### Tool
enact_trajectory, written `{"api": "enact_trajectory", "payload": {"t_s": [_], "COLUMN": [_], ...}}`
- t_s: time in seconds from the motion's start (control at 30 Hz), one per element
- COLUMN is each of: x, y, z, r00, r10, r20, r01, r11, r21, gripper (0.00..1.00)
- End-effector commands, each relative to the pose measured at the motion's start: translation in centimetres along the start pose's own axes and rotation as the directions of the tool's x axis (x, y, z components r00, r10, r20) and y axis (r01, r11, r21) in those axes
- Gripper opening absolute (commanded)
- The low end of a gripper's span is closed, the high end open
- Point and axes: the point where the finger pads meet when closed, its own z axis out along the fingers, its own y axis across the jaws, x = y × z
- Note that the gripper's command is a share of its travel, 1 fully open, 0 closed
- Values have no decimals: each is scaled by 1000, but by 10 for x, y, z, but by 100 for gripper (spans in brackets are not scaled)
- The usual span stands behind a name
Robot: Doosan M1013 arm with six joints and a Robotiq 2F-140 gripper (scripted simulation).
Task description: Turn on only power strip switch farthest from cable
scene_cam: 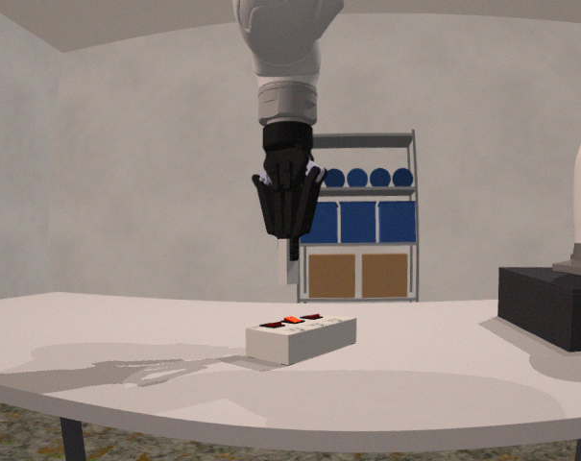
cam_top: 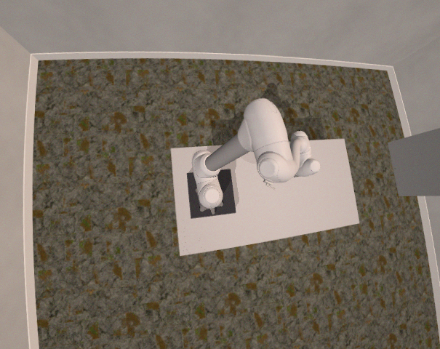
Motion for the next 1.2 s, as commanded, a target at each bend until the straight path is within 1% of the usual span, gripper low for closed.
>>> {"api": "enact_trajectory", "payload": {"t_s": [0.0, 0.7, 1.17], "x": [0, 0, 0], "y": [0, 0, 0], "z": [0, 0, 7], "r00": [1000, 1000, 1000], "r10": [0, 0, 0], "r20": [0, 0, 0], "r01": [0, 0, 0], "r11": [1000, 1000, 1000], "r21": [0, 0, 0], "gripper": [0, 0, 0]}}
